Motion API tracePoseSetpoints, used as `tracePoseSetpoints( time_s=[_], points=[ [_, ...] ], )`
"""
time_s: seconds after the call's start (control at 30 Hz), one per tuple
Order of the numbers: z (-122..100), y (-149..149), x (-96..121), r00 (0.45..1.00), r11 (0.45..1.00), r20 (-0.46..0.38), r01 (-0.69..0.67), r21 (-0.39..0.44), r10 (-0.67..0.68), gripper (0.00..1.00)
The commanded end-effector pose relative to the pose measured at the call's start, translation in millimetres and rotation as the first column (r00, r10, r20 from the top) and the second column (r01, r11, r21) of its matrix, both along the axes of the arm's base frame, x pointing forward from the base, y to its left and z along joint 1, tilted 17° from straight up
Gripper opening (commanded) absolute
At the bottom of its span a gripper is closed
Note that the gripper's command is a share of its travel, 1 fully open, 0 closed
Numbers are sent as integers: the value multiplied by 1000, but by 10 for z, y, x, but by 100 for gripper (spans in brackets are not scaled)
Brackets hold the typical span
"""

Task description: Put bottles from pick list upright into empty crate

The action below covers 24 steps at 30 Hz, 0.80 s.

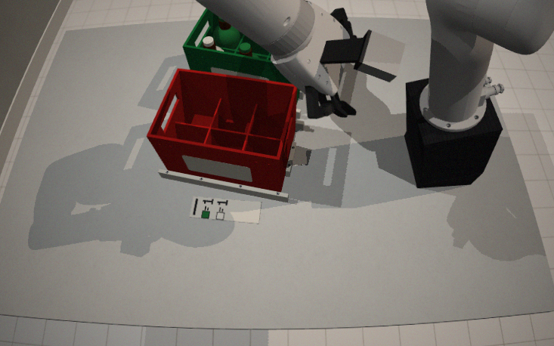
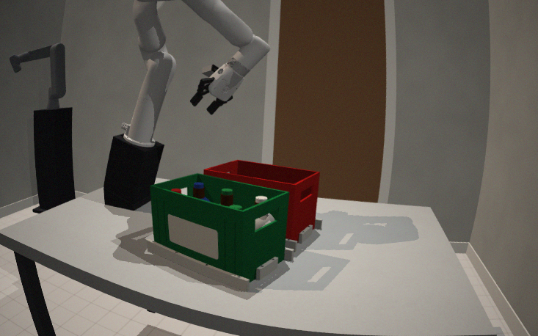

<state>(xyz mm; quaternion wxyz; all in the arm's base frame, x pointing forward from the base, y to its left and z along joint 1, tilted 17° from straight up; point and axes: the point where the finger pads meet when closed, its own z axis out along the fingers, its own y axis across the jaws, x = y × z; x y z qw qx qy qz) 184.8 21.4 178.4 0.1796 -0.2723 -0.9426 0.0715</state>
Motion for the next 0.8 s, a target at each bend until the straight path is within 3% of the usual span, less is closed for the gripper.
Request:
tracePoseSetpoints(
  time_s=[0.0, 0.53, 0.57, 0.77],
  points=[
    [8, 2, 8, 1000, 1000, 3, 0, 0, 0, 100],
    [8, 2, 8, 1000, 1000, 3, 0, 0, 0, 100],
    [56, 3, -7, 1000, 1000, 3, 0, 0, 0, 65],
    [341, 12, -95, 1000, 1000, 3, 0, 0, 0, 65]
  ],
)
